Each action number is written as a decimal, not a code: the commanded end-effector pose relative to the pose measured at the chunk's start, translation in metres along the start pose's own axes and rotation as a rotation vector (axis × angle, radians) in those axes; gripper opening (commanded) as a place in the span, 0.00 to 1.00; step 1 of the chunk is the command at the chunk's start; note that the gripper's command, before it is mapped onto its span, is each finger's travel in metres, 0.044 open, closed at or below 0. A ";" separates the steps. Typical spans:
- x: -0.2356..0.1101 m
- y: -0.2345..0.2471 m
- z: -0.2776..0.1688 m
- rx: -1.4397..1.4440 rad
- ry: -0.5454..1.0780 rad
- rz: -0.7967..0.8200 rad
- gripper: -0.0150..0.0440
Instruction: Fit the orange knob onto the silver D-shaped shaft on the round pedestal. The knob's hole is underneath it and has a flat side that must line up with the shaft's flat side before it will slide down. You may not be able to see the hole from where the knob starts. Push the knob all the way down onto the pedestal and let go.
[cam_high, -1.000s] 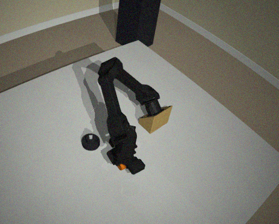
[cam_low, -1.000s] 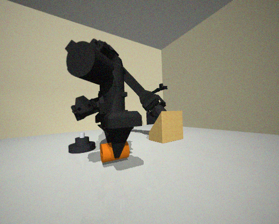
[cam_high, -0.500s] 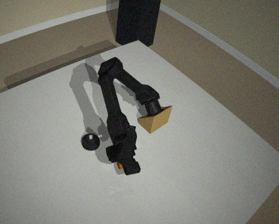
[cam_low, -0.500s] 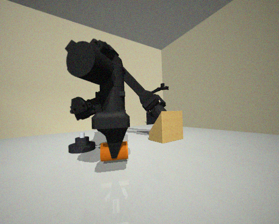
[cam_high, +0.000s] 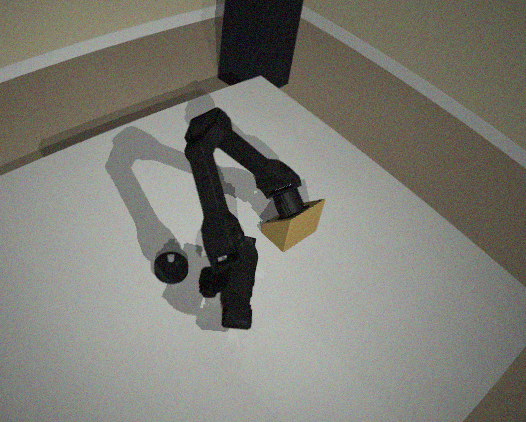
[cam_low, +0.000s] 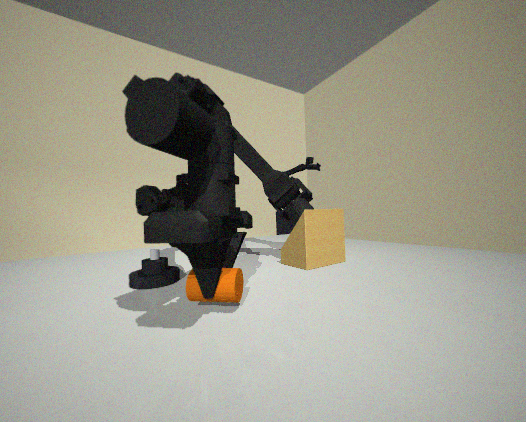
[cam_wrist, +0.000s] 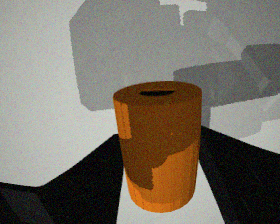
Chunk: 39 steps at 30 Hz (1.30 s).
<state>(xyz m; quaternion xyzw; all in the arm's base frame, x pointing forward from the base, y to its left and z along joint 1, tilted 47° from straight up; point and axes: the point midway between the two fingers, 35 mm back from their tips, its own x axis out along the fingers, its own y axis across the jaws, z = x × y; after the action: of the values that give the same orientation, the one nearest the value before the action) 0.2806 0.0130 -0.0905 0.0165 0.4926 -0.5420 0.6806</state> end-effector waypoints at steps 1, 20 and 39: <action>-0.002 0.001 0.000 0.061 0.004 0.005 0.56; -0.002 0.001 0.000 0.532 0.005 0.003 0.56; -0.002 0.001 0.000 1.056 0.006 0.002 0.56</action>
<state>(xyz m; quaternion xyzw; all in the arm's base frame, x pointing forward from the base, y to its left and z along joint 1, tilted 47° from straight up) 0.2807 0.0130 -0.0905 0.3442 0.1684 -0.7127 0.5875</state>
